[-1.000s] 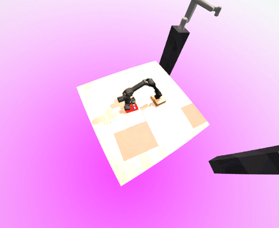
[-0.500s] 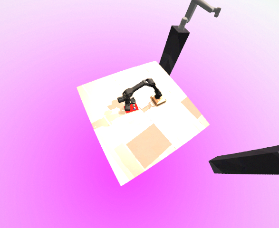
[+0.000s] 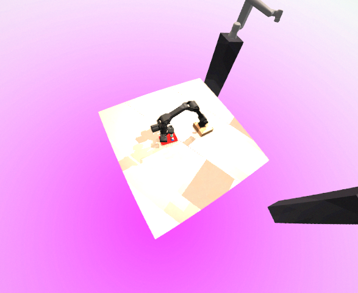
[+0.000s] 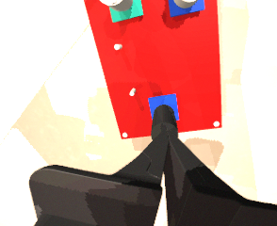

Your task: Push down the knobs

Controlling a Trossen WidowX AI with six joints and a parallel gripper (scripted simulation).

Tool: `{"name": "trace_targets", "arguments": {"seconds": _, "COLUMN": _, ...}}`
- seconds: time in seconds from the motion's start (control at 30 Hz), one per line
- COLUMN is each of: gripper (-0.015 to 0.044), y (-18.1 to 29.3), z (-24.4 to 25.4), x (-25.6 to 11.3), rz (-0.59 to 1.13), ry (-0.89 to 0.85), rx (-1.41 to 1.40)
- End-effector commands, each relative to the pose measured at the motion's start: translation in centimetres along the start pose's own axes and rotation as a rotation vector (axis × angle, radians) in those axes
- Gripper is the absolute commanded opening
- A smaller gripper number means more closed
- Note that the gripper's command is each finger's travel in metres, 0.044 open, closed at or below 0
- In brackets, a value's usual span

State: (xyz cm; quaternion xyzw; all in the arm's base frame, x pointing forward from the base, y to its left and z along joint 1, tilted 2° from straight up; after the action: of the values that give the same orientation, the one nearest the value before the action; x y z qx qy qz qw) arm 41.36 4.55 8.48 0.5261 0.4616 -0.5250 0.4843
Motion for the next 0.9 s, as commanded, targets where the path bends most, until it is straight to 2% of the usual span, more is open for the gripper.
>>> {"name": "trace_targets", "arguments": {"seconds": 0.0, "gripper": 0.0000, "y": -0.06, "z": 0.06, "x": 0.28, "rz": -0.003, "ry": -0.004, "rx": -0.004}}
{"name": "trace_targets", "arguments": {"seconds": 0.87, "gripper": 0.0000, "y": -0.06, "z": 0.06, "x": 0.34, "rz": -0.003, "ry": -0.004, "rx": -0.004}}
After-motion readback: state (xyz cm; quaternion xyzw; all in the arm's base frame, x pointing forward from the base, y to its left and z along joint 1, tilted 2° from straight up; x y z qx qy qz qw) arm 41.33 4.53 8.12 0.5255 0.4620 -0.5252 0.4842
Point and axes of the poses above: the point midway between the two fingers, 35 mm back from their tips, its own x axis out along the fingers, its own z axis across the jaws, y = z × x, the point moved 3 cm from there along -x, back along the fingers, and after that the axes turned 10 degrees about -x, right-handed, at the moved point
